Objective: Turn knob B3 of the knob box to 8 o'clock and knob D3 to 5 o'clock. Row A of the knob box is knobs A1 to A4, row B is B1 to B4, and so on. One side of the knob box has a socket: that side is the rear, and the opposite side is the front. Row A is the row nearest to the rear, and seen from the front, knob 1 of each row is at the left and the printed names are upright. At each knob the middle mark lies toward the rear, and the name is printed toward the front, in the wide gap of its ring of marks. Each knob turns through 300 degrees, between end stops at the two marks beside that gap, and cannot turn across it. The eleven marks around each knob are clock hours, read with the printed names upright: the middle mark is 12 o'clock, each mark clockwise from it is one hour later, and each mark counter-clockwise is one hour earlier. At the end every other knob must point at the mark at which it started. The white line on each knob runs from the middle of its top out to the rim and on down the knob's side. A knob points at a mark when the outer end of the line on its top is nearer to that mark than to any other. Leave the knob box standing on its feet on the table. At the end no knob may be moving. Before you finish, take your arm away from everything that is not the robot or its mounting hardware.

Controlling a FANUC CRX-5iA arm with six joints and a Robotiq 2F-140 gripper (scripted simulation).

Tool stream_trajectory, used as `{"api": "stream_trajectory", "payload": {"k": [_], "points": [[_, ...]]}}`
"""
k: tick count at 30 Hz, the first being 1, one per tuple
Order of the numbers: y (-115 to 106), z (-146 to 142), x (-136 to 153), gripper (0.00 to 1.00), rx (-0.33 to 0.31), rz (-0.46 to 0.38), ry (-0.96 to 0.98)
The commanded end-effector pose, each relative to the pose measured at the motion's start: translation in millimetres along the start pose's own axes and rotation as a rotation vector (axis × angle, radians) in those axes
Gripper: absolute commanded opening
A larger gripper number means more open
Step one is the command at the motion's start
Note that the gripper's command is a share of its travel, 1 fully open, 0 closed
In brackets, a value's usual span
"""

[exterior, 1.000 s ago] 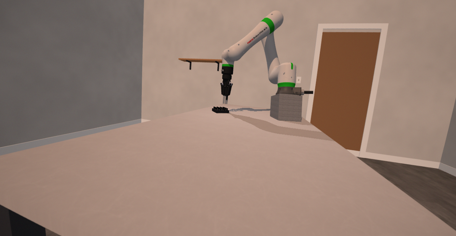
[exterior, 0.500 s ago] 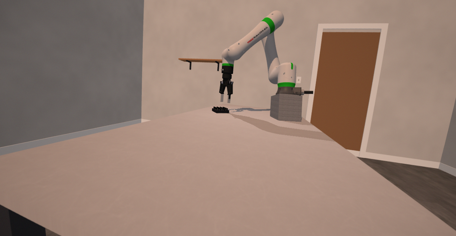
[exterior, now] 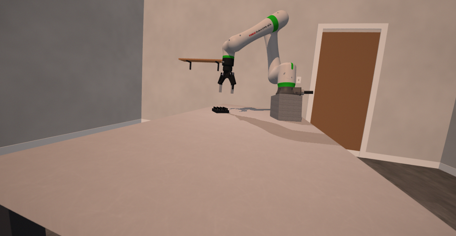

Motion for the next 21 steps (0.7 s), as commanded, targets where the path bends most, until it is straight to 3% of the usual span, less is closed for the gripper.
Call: {"api": "stream_trajectory", "payload": {"k": [1, 6, 21], "points": [[-22.3, 0.1, 0.0, 1.0, 0.0, 0.0, 0.0], [-33.8, 0.1, 0.0, 1.0, 0.0, 0.0, 0.0], [-34.7, 0.1, 0.0, 1.0, 0.0, 0.0, 0.0]]}}
Point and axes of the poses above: the point where the finger pads meet when closed, its own y axis out along the fingers, its own z axis across the jaws, x = y × z, the point moved 3 cm from there along -y, back along the fingers, and after that the axes turned 10 degrees about -y, right-handed, at the moved point
